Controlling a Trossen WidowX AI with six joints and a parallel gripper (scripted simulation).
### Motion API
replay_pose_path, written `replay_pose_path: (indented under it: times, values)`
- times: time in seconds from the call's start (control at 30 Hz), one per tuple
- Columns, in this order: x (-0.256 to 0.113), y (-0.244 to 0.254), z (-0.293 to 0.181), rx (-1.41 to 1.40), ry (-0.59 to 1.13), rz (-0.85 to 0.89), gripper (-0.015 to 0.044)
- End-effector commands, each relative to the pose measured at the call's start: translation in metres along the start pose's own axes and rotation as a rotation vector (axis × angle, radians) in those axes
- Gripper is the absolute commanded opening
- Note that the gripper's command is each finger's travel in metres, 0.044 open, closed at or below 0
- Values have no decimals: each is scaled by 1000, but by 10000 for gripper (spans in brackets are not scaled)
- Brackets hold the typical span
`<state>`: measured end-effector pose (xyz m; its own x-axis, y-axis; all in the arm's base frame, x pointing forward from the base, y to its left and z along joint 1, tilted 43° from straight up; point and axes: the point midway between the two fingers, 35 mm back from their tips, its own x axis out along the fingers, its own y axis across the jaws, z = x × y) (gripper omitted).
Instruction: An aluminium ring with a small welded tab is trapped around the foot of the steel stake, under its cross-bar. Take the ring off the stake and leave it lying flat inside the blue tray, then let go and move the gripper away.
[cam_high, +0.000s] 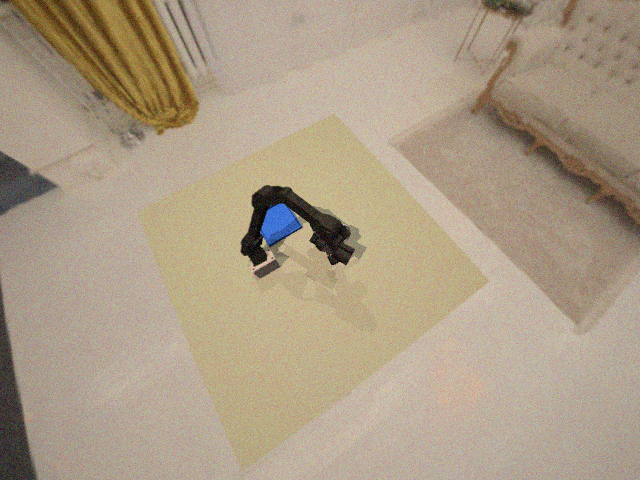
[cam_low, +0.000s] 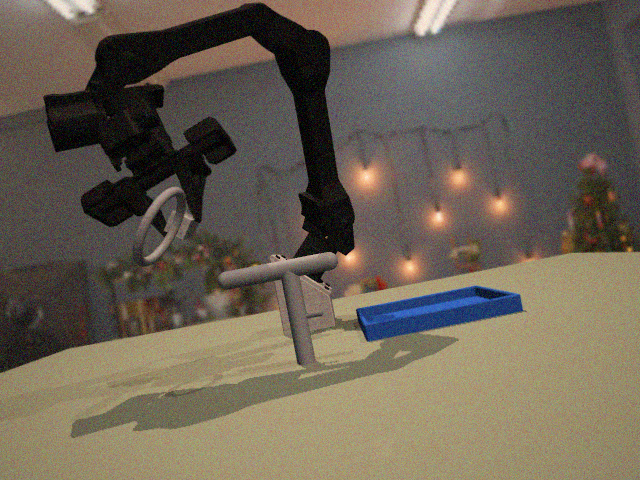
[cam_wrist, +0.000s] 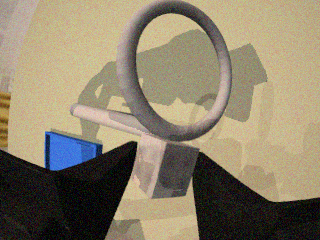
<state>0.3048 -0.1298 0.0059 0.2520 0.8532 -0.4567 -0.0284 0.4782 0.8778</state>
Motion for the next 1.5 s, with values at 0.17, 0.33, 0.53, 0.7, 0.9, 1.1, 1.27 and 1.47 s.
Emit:
replay_pose_path:
  times: [0.17, 0.33, 0.53, 0.7, 0.9, 1.1, 1.27, 1.47]
  values:
    - [5, 0, 17, -2, -6, 3, 0]
    - [8, 1, 25, -2, -6, 4, 0]
    - [11, 1, 34, -3, -6, 6, 0]
    - [15, 2, 42, -4, -6, 8, 0]
    - [18, 3, 48, -5, -6, 10, 0]
    - [18, 4, 47, -38, -11, 10, 0]
    - [17, 9, 43, -151, -28, 7, 0]
    - [16, 14, 39, -286, -47, 2, 0]
